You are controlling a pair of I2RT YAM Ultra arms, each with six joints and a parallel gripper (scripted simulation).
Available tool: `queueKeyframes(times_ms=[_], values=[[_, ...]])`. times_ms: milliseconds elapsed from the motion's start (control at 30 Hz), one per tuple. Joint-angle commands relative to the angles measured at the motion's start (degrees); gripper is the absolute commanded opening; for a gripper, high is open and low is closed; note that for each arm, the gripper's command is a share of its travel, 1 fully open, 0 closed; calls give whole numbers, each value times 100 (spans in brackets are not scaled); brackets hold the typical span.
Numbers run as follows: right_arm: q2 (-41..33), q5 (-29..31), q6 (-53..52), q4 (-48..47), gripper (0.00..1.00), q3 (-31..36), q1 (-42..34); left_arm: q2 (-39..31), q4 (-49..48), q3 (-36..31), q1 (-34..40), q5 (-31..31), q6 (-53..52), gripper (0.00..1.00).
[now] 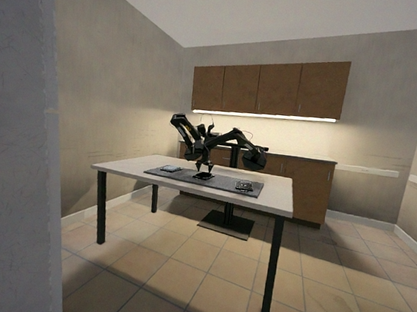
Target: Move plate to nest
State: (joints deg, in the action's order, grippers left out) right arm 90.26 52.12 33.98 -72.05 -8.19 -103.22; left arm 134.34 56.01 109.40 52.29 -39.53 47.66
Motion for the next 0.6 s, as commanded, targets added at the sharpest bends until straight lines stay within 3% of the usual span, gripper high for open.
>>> queueKeyframes(times_ms=[0, 267, 567], values=[[104, -15, 31, -59, 100, 48, -54, -157, 304, 224, 241, -104, 155, 100], [104, -15, 31, -59, 100, 48, -54, -60, 1085, 653, 510, -80, 504, 100], [104, -15, 31, -59, 100, 48, -54, 40, 827, 541, 429, -36, 330, 100]])
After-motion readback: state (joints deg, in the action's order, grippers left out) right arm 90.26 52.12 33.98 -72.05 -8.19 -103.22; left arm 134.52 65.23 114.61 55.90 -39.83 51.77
